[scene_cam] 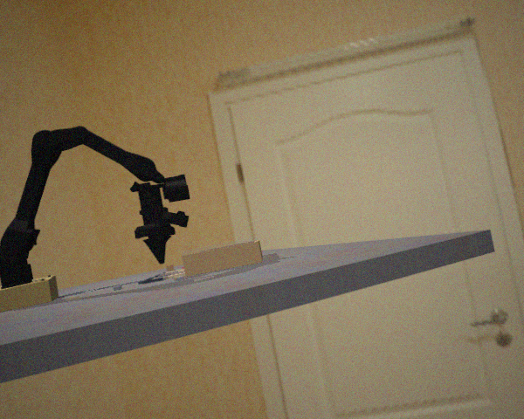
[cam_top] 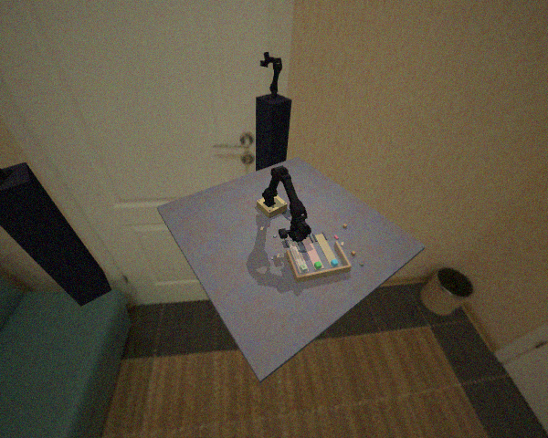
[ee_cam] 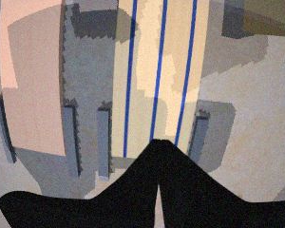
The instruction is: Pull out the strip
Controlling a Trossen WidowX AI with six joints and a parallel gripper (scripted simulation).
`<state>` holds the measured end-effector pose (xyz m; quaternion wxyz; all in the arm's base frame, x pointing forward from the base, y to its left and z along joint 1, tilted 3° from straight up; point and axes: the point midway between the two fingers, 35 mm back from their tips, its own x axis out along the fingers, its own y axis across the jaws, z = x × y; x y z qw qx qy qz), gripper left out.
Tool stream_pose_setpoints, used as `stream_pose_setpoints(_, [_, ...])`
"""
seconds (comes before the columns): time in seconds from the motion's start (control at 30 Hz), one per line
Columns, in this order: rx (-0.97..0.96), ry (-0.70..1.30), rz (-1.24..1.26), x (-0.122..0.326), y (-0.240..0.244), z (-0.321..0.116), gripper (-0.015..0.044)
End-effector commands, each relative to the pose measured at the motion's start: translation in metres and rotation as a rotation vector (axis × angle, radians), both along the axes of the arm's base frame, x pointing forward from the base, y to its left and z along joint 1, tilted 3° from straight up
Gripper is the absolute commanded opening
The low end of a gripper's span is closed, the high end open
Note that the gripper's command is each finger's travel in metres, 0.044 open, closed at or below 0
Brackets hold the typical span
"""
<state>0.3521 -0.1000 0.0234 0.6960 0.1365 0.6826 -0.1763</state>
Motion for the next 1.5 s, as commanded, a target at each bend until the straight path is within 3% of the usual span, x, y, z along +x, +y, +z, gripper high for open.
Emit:
stream_pose_setpoints(0.0, [0.006, 0.006, -0.005, -0.002, 0.001, -0.010, 0.0000])
stream_pose_setpoints(0.53, [0.007, 0.006, -0.005, -0.003, 0.002, -0.034, 0.0000])
stream_pose_setpoints(1.47, [0.007, 0.006, -0.005, -0.003, 0.002, -0.036, 0.0000])
